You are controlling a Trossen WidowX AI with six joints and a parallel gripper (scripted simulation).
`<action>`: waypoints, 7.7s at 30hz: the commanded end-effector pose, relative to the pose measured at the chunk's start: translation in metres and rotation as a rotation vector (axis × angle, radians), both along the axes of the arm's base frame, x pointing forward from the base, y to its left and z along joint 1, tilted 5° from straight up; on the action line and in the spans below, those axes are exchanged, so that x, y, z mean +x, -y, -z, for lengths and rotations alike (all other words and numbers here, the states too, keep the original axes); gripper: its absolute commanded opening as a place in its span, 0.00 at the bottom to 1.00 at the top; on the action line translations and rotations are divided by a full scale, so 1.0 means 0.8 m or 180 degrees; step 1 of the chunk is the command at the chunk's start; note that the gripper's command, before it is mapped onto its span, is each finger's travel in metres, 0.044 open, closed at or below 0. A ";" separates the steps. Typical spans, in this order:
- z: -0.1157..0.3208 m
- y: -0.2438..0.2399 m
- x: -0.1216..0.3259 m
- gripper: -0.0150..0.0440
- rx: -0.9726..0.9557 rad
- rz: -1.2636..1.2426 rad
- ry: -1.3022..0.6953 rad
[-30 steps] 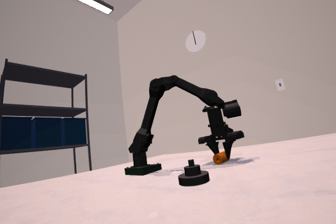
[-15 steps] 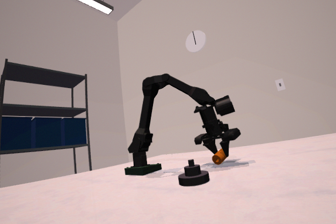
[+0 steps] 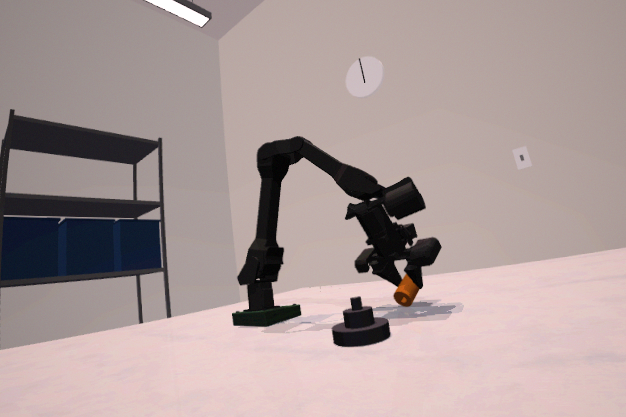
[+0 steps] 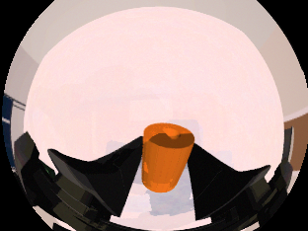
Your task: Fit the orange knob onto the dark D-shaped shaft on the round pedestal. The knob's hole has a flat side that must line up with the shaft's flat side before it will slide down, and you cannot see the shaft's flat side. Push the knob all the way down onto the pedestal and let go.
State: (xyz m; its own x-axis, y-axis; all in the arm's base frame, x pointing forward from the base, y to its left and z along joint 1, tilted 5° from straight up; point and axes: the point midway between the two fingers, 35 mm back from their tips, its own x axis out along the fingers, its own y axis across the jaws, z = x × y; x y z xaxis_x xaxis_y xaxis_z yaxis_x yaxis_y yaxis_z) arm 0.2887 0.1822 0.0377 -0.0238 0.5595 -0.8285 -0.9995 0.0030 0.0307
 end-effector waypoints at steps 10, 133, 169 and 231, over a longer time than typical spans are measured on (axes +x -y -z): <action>0.000 0.019 -0.001 0.56 0.0688 0.0015 0.0013; -0.118 0.062 0.002 1.00 -0.1526 0.4005 -0.1397; -0.032 0.057 0.001 1.00 -0.1525 0.4004 -0.1398; -0.053 0.049 0.015 0.25 -0.1522 0.4005 -0.1396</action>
